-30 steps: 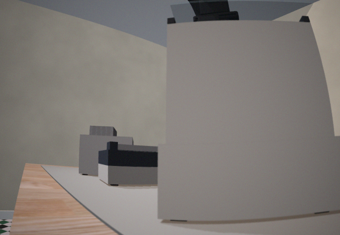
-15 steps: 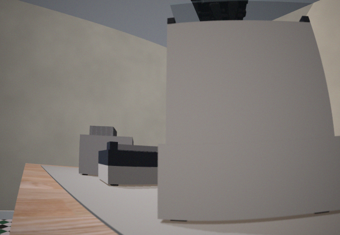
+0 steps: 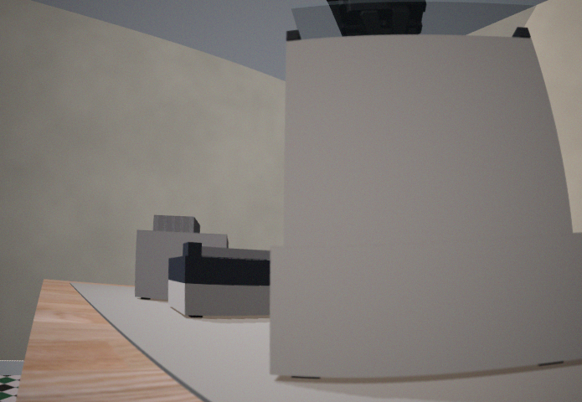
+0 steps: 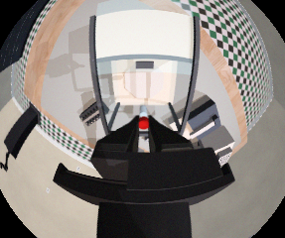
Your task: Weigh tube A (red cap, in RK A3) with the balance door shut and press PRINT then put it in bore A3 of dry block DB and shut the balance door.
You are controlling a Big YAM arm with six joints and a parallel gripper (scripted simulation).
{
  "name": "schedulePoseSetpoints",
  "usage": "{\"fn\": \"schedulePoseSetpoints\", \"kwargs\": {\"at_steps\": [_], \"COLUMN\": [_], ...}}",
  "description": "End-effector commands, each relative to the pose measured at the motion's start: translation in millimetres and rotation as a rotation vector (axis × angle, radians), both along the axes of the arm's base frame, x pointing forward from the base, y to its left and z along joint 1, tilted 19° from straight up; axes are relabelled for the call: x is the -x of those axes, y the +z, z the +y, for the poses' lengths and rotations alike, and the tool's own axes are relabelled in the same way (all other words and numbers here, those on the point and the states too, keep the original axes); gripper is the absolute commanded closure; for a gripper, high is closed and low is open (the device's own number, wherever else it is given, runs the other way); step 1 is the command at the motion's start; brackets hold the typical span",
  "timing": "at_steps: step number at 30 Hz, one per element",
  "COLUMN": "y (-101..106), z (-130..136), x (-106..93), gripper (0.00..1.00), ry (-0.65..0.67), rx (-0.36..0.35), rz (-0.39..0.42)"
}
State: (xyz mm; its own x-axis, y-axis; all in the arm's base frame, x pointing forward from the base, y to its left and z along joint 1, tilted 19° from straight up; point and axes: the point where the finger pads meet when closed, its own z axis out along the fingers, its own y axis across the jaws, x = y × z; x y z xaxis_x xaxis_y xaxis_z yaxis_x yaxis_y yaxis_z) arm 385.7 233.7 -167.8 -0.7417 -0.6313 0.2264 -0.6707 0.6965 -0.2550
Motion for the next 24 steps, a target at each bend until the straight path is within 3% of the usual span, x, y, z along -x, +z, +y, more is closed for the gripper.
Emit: {"fn": "schedulePoseSetpoints", "kwargs": {"at_steps": [1, 18, 24], "y": [17.7, 21.6, 6.4], "z": [13.3, 10.0, -2.0], "x": [-5.2, -2.1, -9.9], "gripper": [0.91, 0.91, 0.91], "ry": [0.025, 0.024, 0.002], "rx": [-0.029, -0.02, -0.025], "rz": [-0.032, -0.02, -0.029]}}
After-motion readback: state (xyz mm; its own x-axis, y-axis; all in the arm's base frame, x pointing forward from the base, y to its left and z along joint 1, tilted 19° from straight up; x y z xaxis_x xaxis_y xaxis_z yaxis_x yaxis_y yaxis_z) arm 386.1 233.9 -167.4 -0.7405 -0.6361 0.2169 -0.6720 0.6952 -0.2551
